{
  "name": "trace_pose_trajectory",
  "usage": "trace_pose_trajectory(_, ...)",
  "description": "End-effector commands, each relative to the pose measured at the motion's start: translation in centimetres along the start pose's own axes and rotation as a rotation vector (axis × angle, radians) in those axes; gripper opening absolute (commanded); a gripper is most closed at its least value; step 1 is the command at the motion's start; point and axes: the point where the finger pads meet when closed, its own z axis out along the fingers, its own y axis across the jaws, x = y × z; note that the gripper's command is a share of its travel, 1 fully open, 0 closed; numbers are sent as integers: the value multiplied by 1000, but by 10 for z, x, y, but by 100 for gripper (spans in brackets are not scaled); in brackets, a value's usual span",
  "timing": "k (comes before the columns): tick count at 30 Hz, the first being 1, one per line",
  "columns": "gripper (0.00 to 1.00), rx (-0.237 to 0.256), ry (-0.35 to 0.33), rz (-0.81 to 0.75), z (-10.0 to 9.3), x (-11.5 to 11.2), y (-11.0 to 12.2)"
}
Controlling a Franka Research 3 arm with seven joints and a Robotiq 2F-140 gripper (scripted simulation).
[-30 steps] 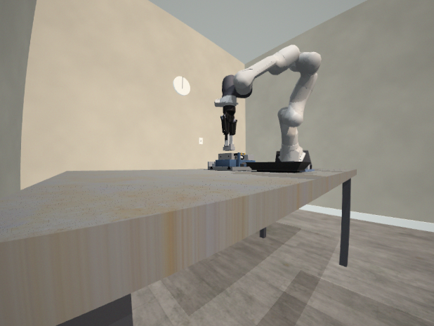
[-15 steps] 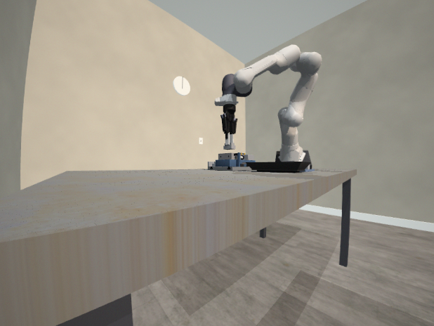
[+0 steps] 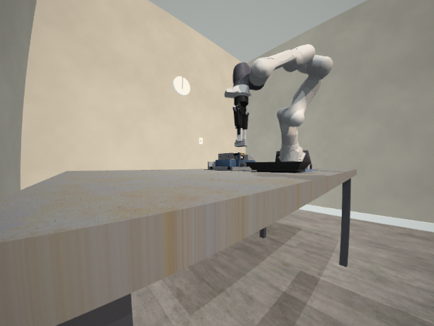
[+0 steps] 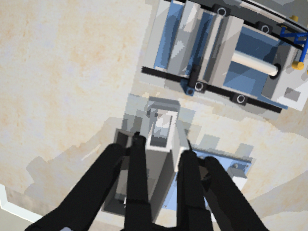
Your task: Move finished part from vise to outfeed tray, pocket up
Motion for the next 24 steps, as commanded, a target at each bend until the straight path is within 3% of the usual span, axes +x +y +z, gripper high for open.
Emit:
trace_pose_trajectory(1, 0, -3, -7, 98, 0, -41, -8)
trace_pose_trajectory(8, 0, -7, -1, 103, 2, -116, -13)
trace_pose_trajectory(10, 0, -7, -1, 103, 2, -116, -13)
trace_pose_trajectory(14, 0, -9, 3, 106, 3, -139, -11)
trace_pose_trajectory(24, 0, -9, 4, 106, 3, -140, -11)
